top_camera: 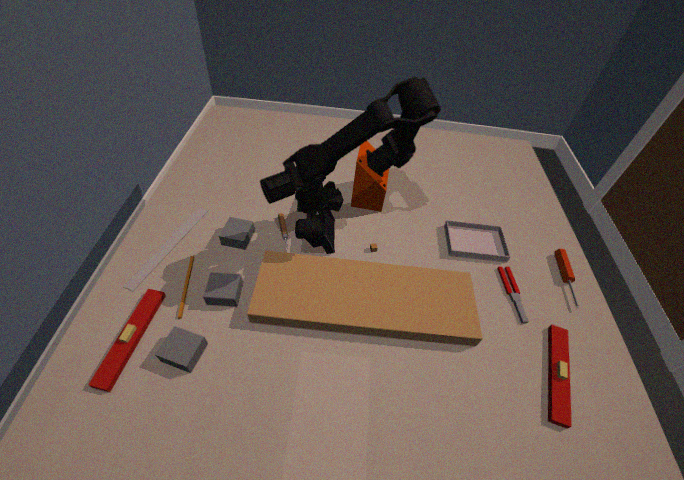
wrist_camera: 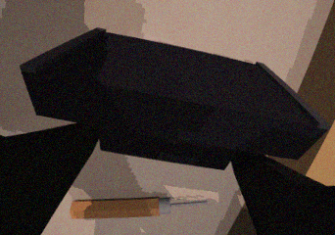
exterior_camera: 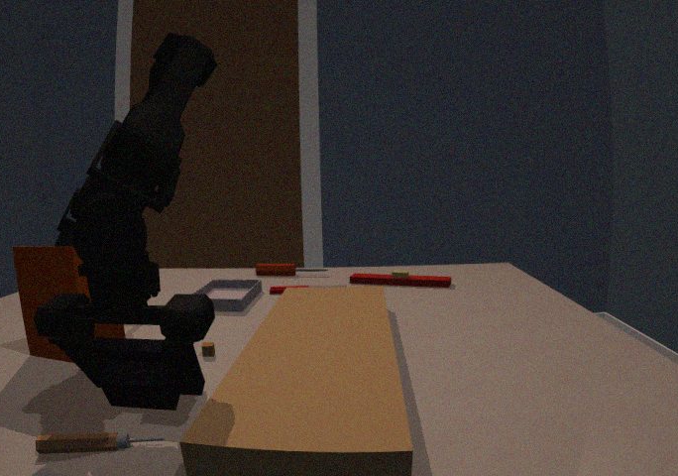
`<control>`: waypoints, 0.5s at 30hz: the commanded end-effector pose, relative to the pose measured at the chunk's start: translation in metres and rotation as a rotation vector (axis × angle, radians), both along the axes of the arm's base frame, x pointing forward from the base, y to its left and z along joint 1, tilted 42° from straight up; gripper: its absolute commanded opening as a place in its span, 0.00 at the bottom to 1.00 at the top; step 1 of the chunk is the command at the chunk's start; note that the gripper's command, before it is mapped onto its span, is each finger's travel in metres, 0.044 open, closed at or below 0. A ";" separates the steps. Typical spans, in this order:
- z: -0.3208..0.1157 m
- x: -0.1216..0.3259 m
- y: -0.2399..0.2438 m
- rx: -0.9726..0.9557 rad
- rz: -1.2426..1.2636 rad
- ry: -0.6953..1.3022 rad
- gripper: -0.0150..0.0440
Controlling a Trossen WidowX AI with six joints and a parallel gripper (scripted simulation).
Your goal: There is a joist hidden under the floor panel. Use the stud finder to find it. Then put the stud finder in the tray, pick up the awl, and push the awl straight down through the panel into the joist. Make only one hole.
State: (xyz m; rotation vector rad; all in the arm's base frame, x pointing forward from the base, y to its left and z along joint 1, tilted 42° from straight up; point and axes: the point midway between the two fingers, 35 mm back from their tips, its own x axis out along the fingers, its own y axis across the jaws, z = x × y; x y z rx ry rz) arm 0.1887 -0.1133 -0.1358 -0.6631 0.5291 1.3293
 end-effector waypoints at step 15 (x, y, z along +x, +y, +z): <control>-0.002 0.000 0.003 0.008 -0.008 0.005 0.79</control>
